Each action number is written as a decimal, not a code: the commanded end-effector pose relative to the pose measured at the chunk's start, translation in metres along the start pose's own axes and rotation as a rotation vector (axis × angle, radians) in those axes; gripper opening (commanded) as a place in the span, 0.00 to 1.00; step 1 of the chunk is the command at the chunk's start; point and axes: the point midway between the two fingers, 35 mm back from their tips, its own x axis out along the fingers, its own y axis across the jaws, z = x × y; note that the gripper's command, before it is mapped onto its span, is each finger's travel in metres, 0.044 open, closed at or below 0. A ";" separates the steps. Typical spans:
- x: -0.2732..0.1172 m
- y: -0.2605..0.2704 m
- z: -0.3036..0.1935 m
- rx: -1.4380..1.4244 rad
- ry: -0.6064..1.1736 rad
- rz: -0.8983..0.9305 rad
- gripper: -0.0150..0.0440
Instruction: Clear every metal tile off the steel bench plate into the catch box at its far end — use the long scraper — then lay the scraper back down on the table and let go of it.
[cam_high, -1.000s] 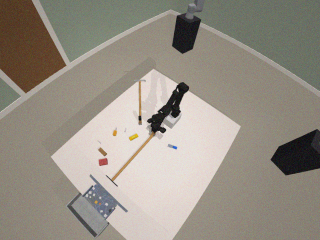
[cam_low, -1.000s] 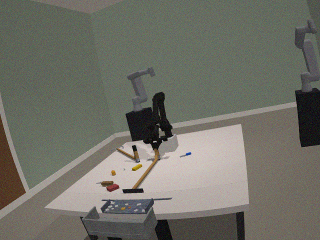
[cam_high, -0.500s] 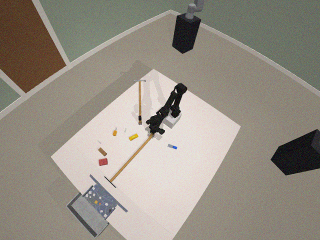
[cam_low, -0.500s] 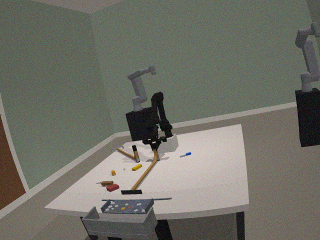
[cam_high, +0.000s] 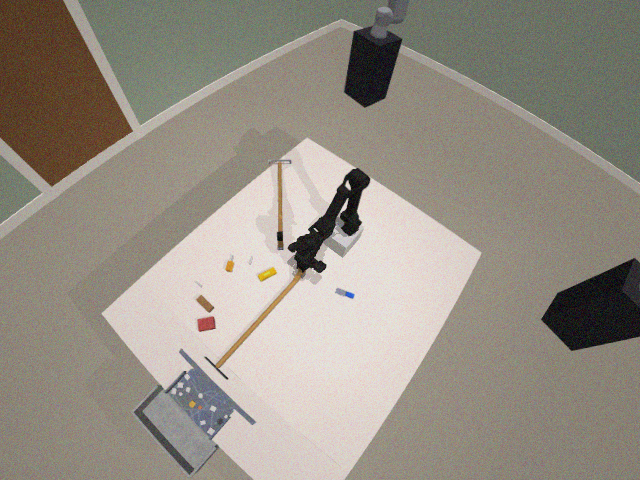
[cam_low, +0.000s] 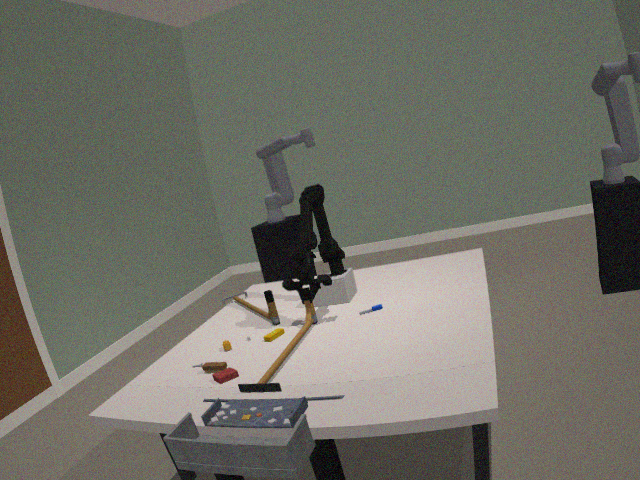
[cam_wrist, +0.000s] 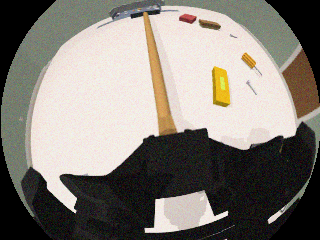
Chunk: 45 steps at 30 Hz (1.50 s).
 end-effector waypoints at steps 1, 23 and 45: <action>0.003 -0.001 0.015 0.003 -0.025 -0.005 0.25; 0.026 0.001 0.042 0.004 -0.031 -0.006 0.25; 0.045 0.003 0.064 0.005 -0.035 -0.007 0.25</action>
